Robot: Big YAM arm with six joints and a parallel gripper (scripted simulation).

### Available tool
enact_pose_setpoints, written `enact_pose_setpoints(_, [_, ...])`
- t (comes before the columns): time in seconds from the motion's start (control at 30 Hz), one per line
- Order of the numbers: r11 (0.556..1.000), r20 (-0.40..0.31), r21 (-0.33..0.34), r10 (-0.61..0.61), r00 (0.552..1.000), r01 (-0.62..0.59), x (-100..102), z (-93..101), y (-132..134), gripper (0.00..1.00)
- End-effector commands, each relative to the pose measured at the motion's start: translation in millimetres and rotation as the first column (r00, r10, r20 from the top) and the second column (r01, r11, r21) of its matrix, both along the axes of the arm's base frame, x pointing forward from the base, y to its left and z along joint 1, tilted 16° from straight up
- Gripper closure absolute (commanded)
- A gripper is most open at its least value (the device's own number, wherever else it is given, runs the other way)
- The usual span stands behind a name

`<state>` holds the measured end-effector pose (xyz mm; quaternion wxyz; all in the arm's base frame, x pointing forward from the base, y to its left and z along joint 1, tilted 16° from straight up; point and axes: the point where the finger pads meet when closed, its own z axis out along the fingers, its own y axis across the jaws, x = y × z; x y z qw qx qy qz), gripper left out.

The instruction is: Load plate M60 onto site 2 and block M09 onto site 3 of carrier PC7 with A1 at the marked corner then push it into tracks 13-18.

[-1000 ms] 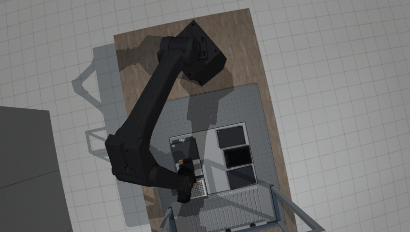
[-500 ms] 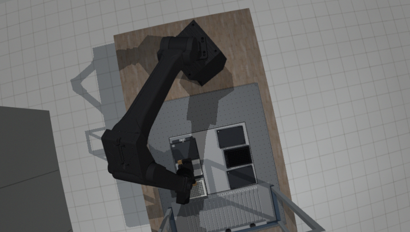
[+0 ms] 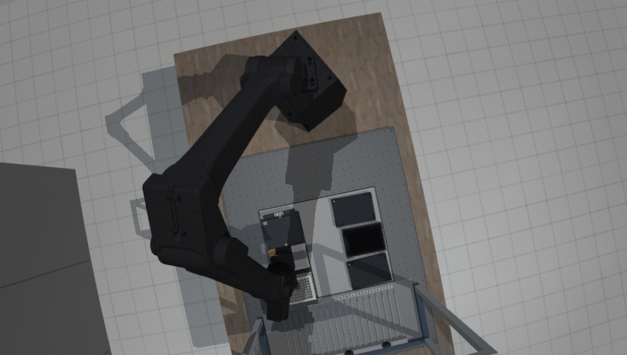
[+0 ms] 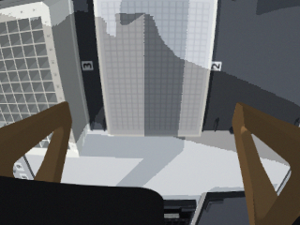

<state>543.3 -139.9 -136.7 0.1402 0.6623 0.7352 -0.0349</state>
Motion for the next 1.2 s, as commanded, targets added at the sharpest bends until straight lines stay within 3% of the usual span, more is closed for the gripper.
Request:
enact_pose_setpoints(0.0, [1.000, 0.019, -0.007, 0.007, 1.000, -0.007, 6, 23.2, 11, 0.04])
enact_pose_setpoints(0.07, [1.000, 0.019, -0.006, 0.007, 1.000, -0.007, 5, 29.0, 12, 0.04])
enact_pose_setpoints(0.17, [1.000, 0.024, -0.008, 0.004, 1.000, -0.004, 9, 22.5, 4, 0.04])
enact_pose_setpoints(0.2, [0.998, 0.029, -0.021, 0.060, 0.998, -0.060, 4, 29.5, 14, 0.20])
enact_pose_setpoints(0.4, [0.974, -0.026, -0.049, 0.222, 0.975, -0.223, -40, 27.6, -4, 0.20])
enact_pose_setpoints(0.47, [0.974, -0.026, -0.049, 0.222, 0.975, -0.223, -40, 27.6, -4, 0.20])
enact_pose_setpoints(0.53, [0.957, -0.046, -0.058, 0.282, 0.958, -0.285, -53, 27.0, -5, 0.20])
enact_pose_setpoints(0.73, [0.883, -0.108, -0.074, 0.455, 0.884, -0.463, -94, 25.5, -8, 0.20])
enact_pose_setpoints(0.97, [0.756, -0.182, -0.078, 0.631, 0.754, -0.651, -142, 23.9, -11, 0.20])
enact_pose_setpoints(1.03, [0.756, -0.182, -0.078, 0.631, 0.754, -0.651, -142, 23.9, -11, 0.20])
enact_pose_setpoints(1.17, [0.665, -0.224, -0.072, 0.715, 0.662, -0.743, -169, 23.1, -13, 0.20])
